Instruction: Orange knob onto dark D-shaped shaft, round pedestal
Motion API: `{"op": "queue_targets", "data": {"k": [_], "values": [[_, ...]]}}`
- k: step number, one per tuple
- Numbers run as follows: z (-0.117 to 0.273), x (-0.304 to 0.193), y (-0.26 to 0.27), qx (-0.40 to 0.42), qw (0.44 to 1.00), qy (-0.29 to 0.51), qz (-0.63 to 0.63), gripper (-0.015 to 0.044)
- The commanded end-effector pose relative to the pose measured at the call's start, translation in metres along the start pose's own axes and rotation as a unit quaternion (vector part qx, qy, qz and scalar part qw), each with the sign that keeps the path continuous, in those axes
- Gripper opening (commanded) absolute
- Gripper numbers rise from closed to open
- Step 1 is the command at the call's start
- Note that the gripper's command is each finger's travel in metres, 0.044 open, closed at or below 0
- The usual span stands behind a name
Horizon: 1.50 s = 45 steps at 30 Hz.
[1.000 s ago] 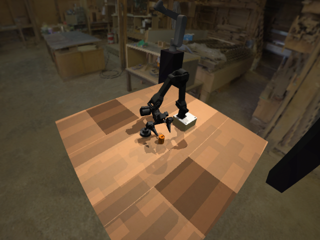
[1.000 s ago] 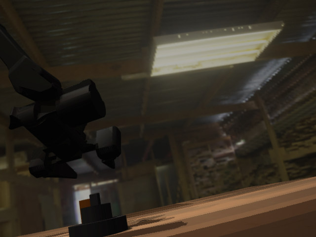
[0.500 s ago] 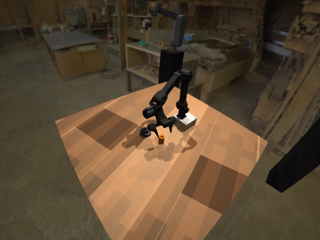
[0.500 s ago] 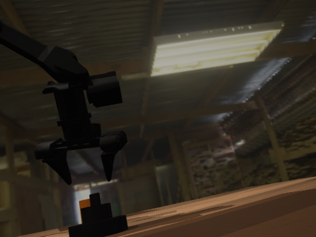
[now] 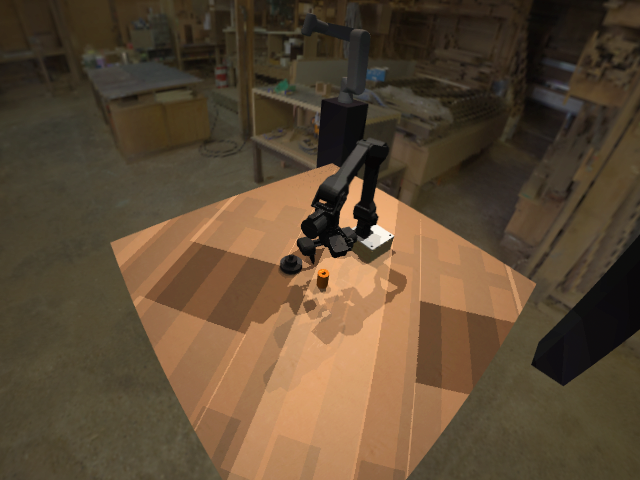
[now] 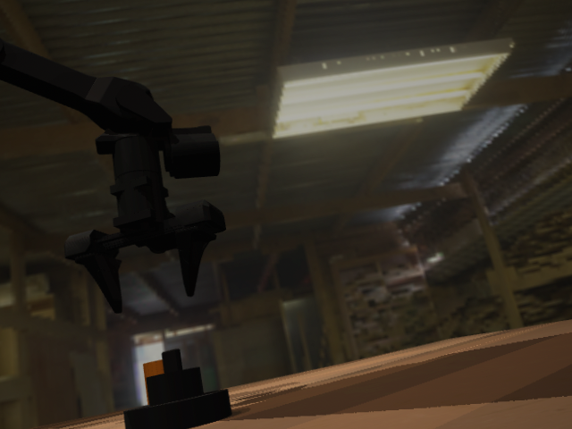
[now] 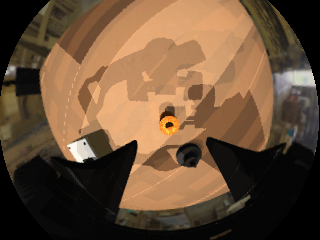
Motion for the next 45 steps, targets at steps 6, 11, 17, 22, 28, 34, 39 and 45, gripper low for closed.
{"op": "queue_targets", "data": {"k": [6, 11, 17, 22, 28, 34, 39, 45], "values": [[0.002, 0.001, 0.0, -0.004, 0.992, 0.008, -0.127, 0.044], [0.001, 0.001, -0.001, -0.006, 0.93, 0.006, -0.368, 0.044], [0.001, 0.001, 0.001, -0.007, 0.81, 0.005, -0.587, 0.044], [0.001, 0.001, 0.002, -0.007, 0.795, 0.005, -0.606, 0.044], [0.001, 0.001, 0.002, -0.007, 0.795, 0.005, -0.606, 0.044], [0.001, 0.0, -0.002, -0.008, 0.795, 0.005, -0.606, 0.044], [-0.01, 0.0, -0.002, -0.008, 0.795, 0.005, -0.606, 0.044], [-0.033, -0.001, -0.002, -0.008, 0.795, 0.005, -0.606, 0.044]]}}
Point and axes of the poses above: the point midway between the two fingers, 35 mm back from their tips, its own z axis back along the fingers, its own y axis across the jaws, x = y × z, the point moved 10 cm from there along z, back along the fingers, and after that the axes turned 8 degrees about z, right-handed, at the moved point
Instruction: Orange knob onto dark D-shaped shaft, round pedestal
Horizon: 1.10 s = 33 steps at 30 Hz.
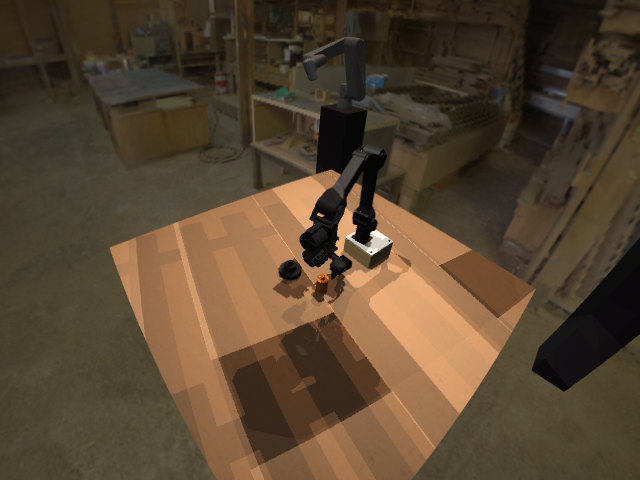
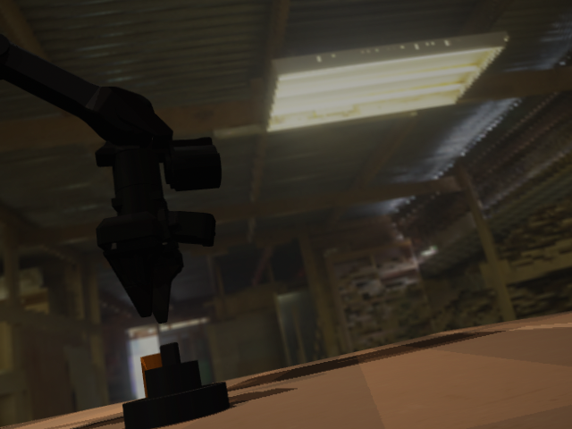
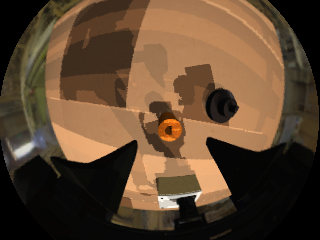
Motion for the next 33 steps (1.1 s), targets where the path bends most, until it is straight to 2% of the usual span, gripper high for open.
{"op": "queue_targets", "data": {"k": [1, 33], "values": [[-0.008, 0.0, -0.001, -0.002, 1.0, -0.001, -0.004, 0.044], [-0.061, 0.0, 0.0, -0.002, 1.0, -0.001, -0.004, 0.044]]}}
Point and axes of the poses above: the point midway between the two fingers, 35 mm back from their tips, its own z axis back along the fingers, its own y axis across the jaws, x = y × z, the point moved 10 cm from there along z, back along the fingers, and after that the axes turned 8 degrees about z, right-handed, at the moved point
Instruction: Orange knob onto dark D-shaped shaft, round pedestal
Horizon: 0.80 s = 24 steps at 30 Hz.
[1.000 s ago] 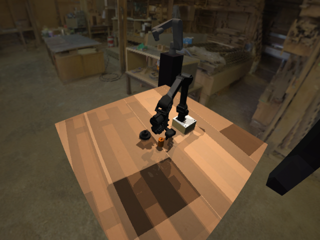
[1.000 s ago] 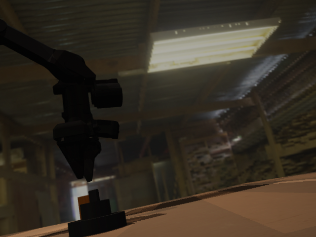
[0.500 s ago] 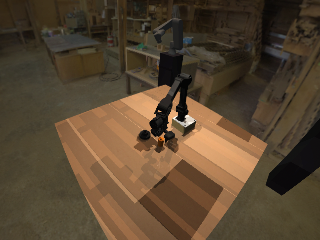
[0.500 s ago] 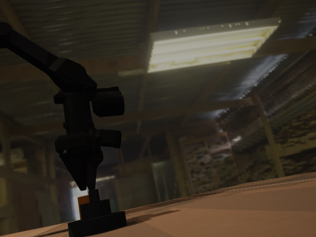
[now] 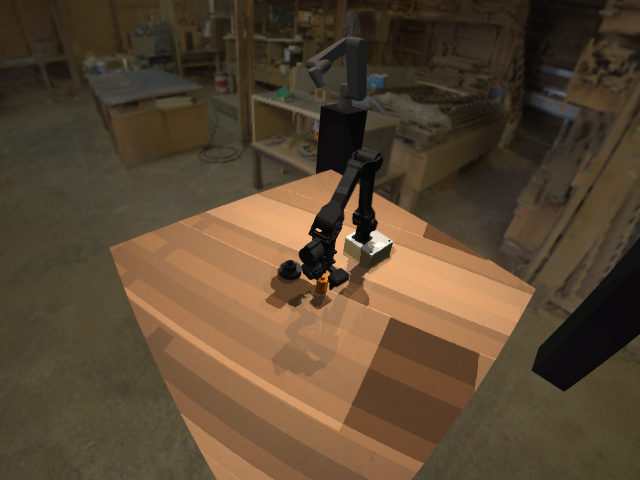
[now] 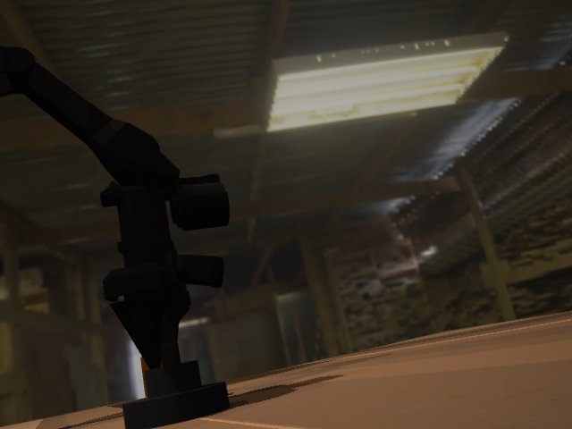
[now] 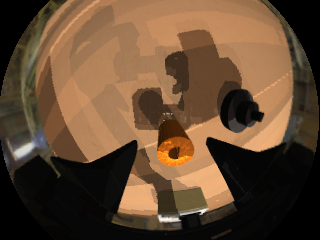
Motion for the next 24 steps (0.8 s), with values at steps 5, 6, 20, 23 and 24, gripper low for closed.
{"op": "queue_targets", "data": {"k": [5, 6, 20, 23, 24], "values": [[-0.015, -0.001, 0.0, -0.003, 1.0, 0.001, -0.003, 0.044], [-0.017, -0.001, 0.0, -0.003, 1.0, 0.001, -0.003, 0.044], [-0.036, -0.003, 0.0, -0.003, 1.0, 0.002, -0.003, 0.044], [-0.036, -0.003, 0.0, -0.003, 1.0, 0.002, -0.003, 0.0361], [-0.036, -0.003, 0.0, -0.003, 1.0, 0.002, -0.003, 0.0335]]}}
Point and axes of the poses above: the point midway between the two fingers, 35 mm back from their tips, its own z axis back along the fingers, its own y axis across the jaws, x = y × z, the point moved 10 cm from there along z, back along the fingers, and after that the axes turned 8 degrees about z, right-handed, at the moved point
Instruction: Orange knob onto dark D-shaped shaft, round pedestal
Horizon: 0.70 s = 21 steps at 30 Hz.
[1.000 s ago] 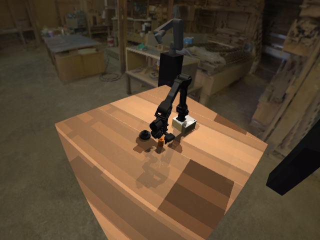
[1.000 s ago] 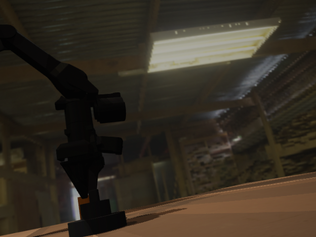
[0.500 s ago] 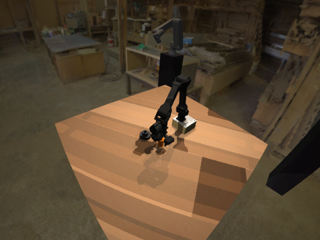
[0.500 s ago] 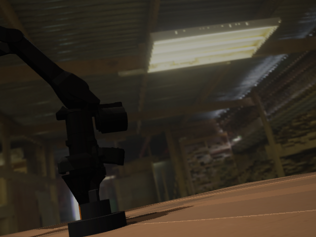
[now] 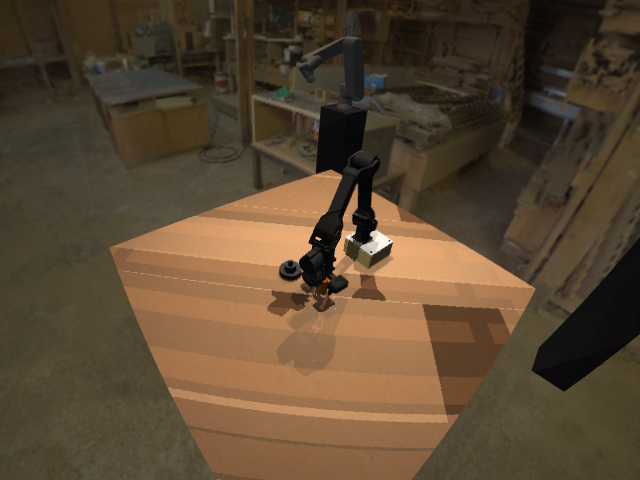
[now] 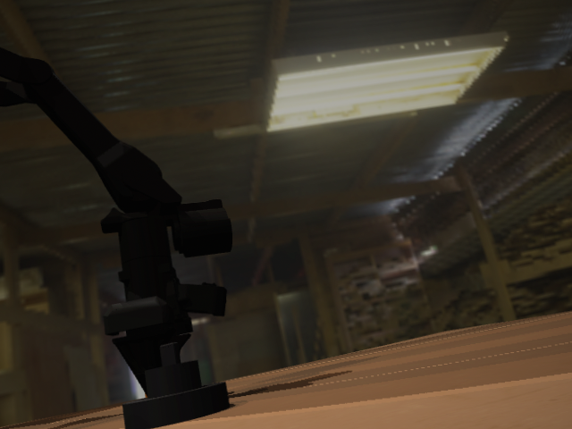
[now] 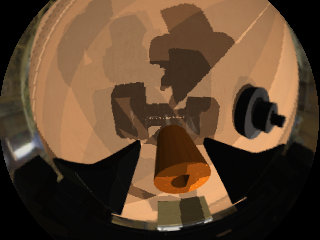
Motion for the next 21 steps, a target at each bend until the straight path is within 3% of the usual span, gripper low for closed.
{"op": "queue_targets", "data": {"k": [1, 7, 12, 17, 21], "values": [[-0.002, 0.0, 0.0, -0.002, 1.0, 0.0, -0.003, 0.0309], [-0.002, 0.0, 0.0, -0.002, 1.0, 0.0, -0.003, 0.0151], [-0.002, 0.0, 0.0, -0.002, 1.0, 0.0, -0.003, 0.0118], [0.013, 0.005, 0.001, -0.002, 1.0, -0.001, -0.003, 0.0], [0.037, 0.01, 0.004, -0.002, 1.0, -0.001, -0.003, 0.0]]}}
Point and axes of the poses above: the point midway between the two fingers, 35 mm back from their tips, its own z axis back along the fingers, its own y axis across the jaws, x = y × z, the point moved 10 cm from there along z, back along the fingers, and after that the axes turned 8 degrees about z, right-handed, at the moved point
